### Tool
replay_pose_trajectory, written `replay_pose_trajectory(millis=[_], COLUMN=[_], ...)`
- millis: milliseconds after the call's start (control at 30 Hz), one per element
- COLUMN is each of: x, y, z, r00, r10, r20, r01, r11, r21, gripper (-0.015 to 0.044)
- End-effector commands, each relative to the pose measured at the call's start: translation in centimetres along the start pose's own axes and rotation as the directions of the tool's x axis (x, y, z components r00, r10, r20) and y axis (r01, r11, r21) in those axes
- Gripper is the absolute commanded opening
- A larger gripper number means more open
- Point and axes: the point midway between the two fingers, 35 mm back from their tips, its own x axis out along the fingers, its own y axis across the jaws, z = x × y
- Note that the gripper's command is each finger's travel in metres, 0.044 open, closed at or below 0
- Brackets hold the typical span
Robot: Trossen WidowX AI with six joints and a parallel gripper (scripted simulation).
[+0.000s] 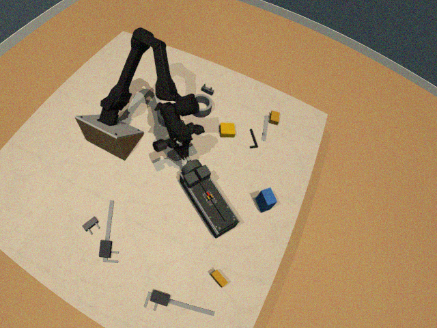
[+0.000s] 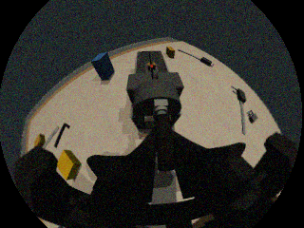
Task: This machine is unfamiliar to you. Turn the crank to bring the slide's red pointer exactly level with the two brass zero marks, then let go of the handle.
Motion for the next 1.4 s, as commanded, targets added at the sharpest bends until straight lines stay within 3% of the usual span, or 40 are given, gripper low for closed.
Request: replay_pose_trajectory(millis=[0, 1367], x=[-0.05, 0.15], y=[0.92, 1.41], z=[0.02, -0.18], r00=[1.0, 1.0], r10=[0.024, 0.024], r20=[-0.002, -0.002], r01=[-0.024, -0.024], r11=[1.0, 1.0], r21=[-0.009, -0.009], gripper=[0.0, 0.0])
